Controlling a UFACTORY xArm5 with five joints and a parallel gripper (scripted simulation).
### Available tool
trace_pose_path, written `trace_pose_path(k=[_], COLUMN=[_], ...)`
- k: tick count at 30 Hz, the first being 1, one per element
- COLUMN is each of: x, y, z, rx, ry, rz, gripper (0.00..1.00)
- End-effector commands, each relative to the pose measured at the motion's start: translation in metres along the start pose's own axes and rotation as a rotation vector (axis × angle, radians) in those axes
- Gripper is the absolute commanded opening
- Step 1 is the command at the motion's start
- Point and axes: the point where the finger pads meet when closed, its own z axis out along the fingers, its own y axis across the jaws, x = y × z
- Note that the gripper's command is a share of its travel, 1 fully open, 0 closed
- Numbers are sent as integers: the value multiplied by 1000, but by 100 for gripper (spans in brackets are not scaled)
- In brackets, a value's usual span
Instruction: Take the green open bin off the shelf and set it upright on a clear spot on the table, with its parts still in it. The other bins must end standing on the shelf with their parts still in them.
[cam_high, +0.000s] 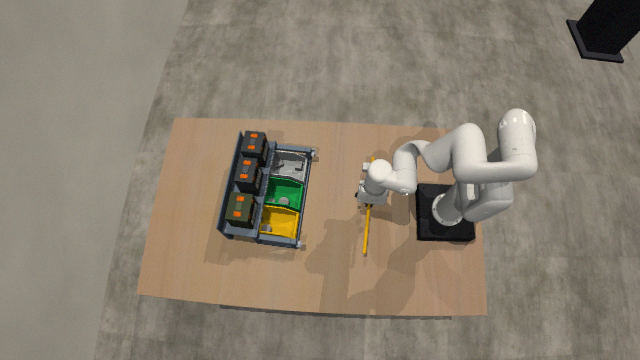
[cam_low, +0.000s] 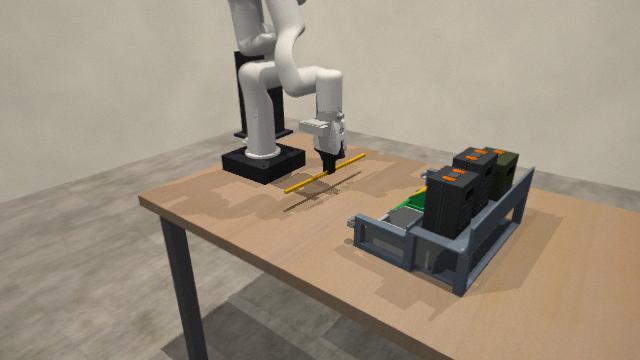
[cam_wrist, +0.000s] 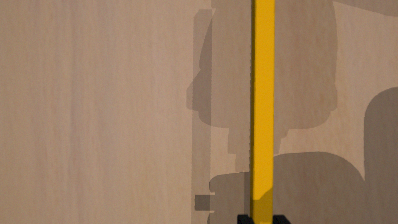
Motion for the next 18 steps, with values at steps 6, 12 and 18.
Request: trace_pose_path(k=[6, 12, 18], x=[0, 0, 0], y=[-2, -2, -2], z=[9, 15, 22], rx=[4, 4, 4], ry=[6, 6, 6], rz=[0, 0, 0], gripper=[0, 0, 0])
